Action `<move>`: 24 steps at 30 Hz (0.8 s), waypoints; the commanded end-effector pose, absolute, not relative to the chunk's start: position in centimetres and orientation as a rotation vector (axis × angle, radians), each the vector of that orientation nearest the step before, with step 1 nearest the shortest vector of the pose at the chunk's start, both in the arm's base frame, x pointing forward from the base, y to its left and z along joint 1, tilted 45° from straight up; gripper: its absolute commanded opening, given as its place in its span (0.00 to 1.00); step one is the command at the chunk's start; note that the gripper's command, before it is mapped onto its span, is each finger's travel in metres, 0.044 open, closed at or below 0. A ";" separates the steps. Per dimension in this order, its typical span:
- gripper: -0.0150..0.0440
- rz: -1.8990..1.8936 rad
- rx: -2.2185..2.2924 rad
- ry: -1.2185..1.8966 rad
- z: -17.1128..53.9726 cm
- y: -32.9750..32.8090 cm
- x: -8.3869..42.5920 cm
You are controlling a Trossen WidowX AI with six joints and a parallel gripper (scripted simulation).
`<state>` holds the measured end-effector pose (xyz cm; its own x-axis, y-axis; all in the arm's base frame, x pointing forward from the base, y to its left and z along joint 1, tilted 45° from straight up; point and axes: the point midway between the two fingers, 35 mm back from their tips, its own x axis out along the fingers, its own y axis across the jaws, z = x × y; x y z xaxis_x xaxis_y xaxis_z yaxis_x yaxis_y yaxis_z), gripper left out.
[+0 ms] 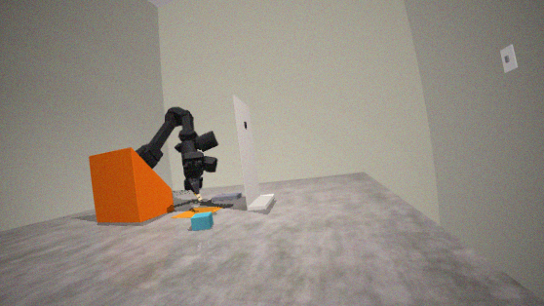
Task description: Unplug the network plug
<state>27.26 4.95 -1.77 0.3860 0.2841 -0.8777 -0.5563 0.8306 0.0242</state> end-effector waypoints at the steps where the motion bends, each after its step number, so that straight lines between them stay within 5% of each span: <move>1: 0.25 0.539 -0.293 1.053 -2.4 5.4 27.1; 24: 0.25 0.540 -0.291 1.050 -4.3 7.4 26.8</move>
